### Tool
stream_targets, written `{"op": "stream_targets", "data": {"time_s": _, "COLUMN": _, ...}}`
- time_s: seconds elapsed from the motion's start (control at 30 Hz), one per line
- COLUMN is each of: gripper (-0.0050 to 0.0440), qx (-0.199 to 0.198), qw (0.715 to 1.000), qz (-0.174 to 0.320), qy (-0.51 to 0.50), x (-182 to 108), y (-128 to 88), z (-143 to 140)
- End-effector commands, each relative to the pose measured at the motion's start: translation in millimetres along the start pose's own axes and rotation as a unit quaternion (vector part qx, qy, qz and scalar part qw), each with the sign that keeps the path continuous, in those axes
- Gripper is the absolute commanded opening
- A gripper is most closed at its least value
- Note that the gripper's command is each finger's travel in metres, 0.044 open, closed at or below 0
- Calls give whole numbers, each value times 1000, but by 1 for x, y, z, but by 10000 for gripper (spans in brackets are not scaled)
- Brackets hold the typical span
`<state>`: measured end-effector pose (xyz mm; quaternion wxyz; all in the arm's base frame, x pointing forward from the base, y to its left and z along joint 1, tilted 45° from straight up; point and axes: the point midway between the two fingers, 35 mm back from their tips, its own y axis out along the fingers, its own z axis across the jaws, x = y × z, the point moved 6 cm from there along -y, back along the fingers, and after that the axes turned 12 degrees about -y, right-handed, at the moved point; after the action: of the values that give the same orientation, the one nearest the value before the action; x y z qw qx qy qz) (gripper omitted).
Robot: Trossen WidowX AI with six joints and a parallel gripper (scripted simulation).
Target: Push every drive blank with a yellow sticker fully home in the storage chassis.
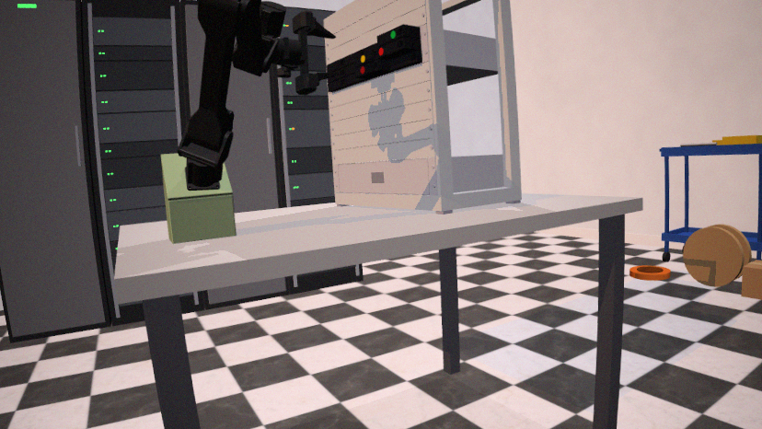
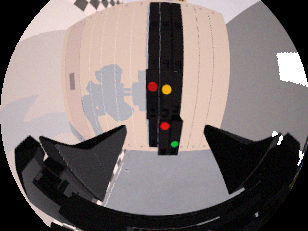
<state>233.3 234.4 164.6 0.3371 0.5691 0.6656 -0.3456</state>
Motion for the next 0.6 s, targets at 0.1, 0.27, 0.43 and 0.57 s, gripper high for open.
{"op": "stream_targets", "data": {"time_s": 0.1, "gripper": 440, "qx": -6, "qw": 1000, "qz": 6, "qy": 7, "x": 9, "y": 32, "z": -10}}
{"op": "stream_targets", "data": {"time_s": 0.27, "gripper": 440, "qx": -6, "qw": 1000, "qz": 6, "qy": 7, "x": 13, "y": 43, "z": -11}}
{"op": "stream_targets", "data": {"time_s": 0.43, "gripper": 440, "qx": -6, "qw": 1000, "qz": 6, "qy": 7, "x": 18, "y": 54, "z": -13}}
{"op": "stream_targets", "data": {"time_s": 0.57, "gripper": 440, "qx": -6, "qw": 1000, "qz": 6, "qy": 7, "x": 20, "y": 58, "z": -13}}
